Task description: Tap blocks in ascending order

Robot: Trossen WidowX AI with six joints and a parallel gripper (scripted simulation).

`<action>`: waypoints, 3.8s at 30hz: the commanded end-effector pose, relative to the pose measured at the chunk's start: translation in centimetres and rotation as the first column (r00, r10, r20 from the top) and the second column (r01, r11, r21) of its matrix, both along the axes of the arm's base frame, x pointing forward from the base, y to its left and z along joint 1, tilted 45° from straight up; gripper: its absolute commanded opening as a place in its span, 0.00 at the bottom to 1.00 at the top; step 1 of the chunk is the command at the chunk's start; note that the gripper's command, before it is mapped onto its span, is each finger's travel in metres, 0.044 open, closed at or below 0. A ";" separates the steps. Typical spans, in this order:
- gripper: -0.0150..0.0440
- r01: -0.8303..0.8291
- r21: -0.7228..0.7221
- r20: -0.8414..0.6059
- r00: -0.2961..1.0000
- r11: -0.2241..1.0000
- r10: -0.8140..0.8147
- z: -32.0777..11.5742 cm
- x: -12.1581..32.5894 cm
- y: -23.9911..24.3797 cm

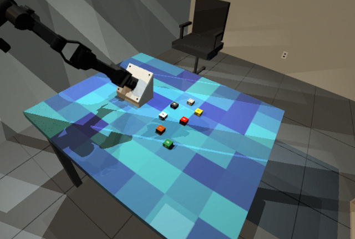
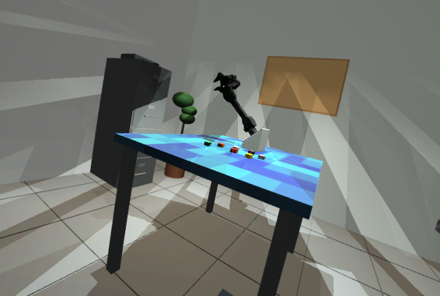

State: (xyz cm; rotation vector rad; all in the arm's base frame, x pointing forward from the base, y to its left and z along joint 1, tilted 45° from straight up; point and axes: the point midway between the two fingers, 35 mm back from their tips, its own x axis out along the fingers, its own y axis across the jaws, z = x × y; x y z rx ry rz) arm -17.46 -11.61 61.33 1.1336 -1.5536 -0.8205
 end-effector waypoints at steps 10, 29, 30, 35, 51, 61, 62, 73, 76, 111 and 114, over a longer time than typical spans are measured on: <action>0.93 0.342 -0.437 0.668 0.742 0.832 0.046 1.2 -10.5 14.7; 0.93 0.554 -0.619 0.225 0.804 -0.557 0.551 -11.5 -1.5 52.8; 0.93 0.514 -0.590 0.169 0.833 -0.622 0.527 -12.6 0.0 54.1; 0.93 0.256 -0.405 -0.094 0.943 -0.878 0.319 -18.3 8.7 58.9; 0.93 -0.688 0.364 -0.440 0.467 -0.627 -0.767 -37.2 38.6 53.3; 0.93 -0.743 0.643 -0.183 -0.384 0.185 -0.905 -46.2 49.5 34.9; 0.93 -0.710 0.650 -0.145 -0.466 0.271 -0.873 -46.8 49.9 32.7; 0.93 -0.067 0.442 0.208 -0.962 0.895 -0.175 -48.8 46.8 9.7; 0.93 -0.058 0.437 0.211 -0.963 0.897 -0.165 -48.8 46.7 9.5; 0.93 -0.057 0.440 0.213 -0.963 0.896 -0.166 -53.9 41.3 14.4; 0.93 -0.057 0.440 0.213 -0.963 0.896 -0.166 -53.9 41.3 14.4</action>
